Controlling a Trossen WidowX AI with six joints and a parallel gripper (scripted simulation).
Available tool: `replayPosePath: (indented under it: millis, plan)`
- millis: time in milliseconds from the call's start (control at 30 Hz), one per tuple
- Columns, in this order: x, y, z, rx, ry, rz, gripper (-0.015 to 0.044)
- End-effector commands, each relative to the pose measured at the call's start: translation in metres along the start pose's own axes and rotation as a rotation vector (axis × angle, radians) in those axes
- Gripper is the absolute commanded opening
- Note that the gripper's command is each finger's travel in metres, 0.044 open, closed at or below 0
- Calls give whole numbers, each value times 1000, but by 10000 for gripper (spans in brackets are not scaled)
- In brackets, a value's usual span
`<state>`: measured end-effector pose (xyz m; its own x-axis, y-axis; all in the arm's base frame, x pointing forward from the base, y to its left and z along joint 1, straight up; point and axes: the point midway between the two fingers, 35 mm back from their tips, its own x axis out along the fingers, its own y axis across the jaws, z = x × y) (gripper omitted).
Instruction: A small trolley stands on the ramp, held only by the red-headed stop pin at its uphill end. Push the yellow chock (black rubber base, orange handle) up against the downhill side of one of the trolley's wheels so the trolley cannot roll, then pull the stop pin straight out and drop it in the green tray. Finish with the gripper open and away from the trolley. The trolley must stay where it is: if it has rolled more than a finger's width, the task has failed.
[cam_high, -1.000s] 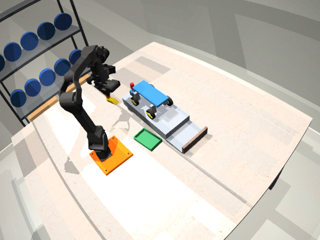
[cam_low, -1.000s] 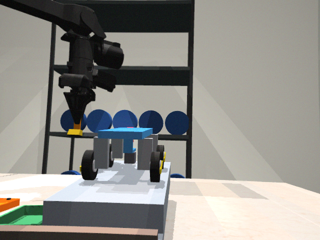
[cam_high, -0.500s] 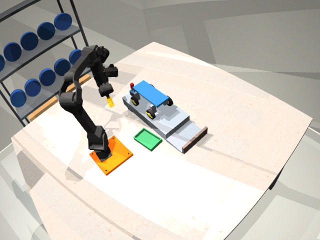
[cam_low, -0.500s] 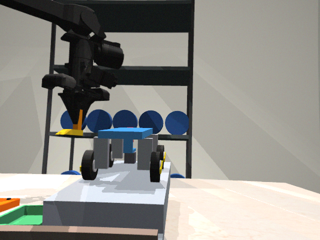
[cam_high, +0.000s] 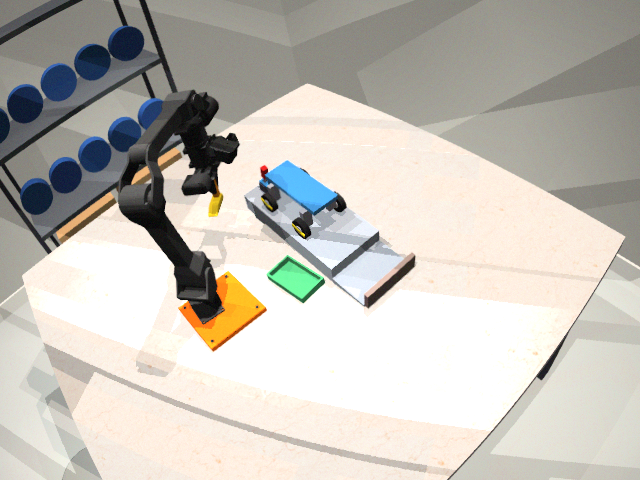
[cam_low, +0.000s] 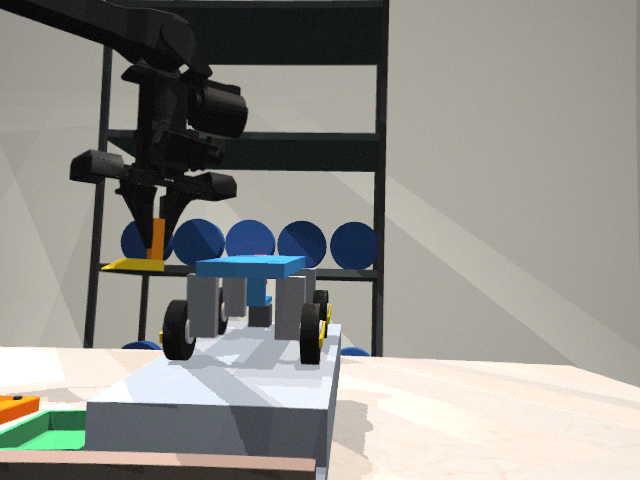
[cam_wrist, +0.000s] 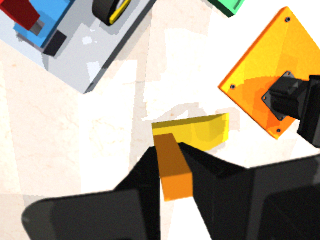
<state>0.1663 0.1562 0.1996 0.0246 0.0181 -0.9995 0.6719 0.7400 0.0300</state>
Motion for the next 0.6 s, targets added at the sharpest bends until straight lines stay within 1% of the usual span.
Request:
replayPosePath:
  millis: [0,467,567]
  plan:
    - [0,0,1,165,-5,-2,0]
    - [0,0,1,649,-7,-2,0]
    - [0,0,1,700,-7,-2,0]
